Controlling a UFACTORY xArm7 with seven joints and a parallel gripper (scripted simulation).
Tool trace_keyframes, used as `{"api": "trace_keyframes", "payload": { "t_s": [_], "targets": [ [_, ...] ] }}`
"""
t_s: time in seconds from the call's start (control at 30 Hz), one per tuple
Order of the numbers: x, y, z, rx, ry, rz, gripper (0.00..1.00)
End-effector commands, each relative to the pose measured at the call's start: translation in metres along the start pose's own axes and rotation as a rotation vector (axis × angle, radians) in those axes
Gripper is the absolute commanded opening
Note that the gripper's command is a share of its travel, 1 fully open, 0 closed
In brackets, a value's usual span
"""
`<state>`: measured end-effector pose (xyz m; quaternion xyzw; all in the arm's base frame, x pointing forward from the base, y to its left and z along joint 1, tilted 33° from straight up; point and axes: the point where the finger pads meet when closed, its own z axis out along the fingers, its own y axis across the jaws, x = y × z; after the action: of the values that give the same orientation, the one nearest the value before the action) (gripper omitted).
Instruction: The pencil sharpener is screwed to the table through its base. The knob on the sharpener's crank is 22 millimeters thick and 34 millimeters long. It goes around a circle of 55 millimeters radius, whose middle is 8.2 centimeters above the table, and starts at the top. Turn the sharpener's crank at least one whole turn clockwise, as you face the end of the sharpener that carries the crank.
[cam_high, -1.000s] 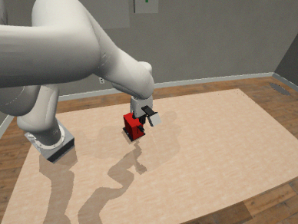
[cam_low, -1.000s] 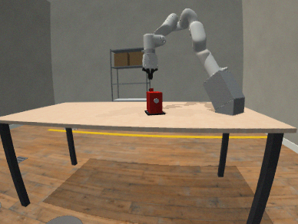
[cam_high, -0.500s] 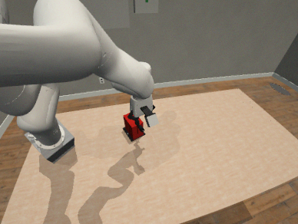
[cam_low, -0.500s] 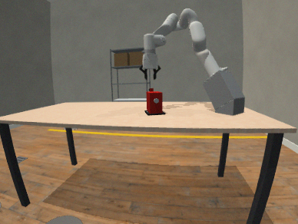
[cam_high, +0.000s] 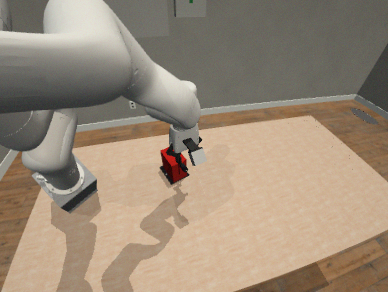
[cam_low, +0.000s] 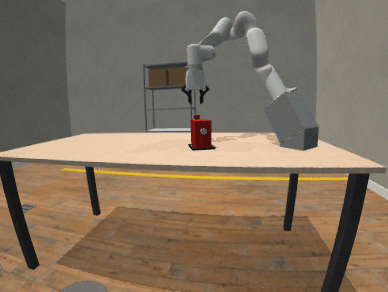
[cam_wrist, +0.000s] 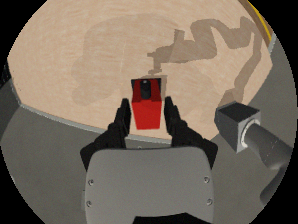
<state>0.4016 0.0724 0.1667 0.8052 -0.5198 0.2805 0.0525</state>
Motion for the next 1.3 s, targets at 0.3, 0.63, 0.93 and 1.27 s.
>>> {"api": "trace_keyframes", "payload": {
  "t_s": [0.3, 0.63, 0.93, 1.27],
  "targets": [
    [0.0, -0.001, -0.001, 0.004, 0.0, 0.0, 0.54],
    [0.0, -0.001, 0.0, 0.004, 0.001, 0.0, 0.54],
    [0.0, -0.002, 0.005, 0.004, 0.001, 0.001, 0.54],
    [0.0, -0.002, 0.018, 0.004, 0.001, 0.001, 0.54]
  ]
}}
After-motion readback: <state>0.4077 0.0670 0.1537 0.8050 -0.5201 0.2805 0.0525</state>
